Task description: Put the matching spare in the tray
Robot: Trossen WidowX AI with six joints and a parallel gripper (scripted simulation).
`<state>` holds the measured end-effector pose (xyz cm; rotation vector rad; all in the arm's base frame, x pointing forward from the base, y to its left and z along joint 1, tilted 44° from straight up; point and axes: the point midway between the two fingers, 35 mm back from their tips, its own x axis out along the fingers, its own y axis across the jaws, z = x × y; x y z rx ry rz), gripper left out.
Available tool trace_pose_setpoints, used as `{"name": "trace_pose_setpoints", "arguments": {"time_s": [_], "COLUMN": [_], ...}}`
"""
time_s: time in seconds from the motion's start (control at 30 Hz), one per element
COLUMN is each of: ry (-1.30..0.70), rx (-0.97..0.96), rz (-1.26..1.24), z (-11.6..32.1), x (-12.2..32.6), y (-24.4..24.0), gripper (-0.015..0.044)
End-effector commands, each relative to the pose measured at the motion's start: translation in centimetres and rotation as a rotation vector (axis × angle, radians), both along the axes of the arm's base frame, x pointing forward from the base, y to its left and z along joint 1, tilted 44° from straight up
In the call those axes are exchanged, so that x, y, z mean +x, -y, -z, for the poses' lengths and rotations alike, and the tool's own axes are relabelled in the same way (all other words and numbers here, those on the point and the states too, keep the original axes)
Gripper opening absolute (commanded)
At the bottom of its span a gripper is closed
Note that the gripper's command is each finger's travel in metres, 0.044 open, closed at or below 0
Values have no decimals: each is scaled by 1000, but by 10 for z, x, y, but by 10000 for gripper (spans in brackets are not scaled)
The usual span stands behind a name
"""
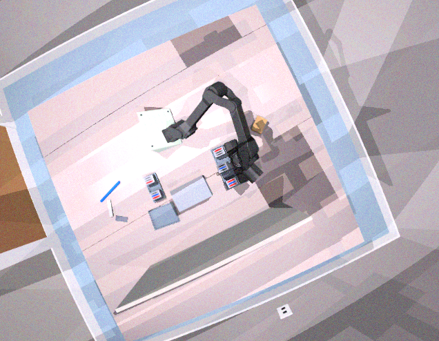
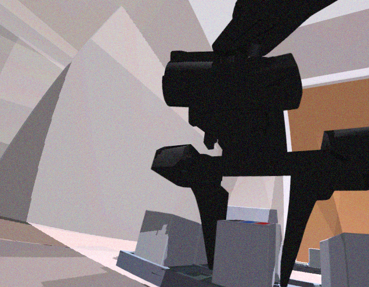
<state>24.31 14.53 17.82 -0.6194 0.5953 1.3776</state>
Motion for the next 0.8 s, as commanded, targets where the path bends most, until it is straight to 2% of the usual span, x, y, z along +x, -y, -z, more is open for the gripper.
{"name": "trace_pose_setpoints", "arguments": {"time_s": [0.0,0.2,0.37,0.77], "ry": [0,0,0,-1], "rx": [0,0,0,-7], "rz": [0,0,0,0], "z": [0,0,0,-12], "x": [0,0,0,0], "y": [0,0,0,14], "gripper": [162,122,0,0]}}
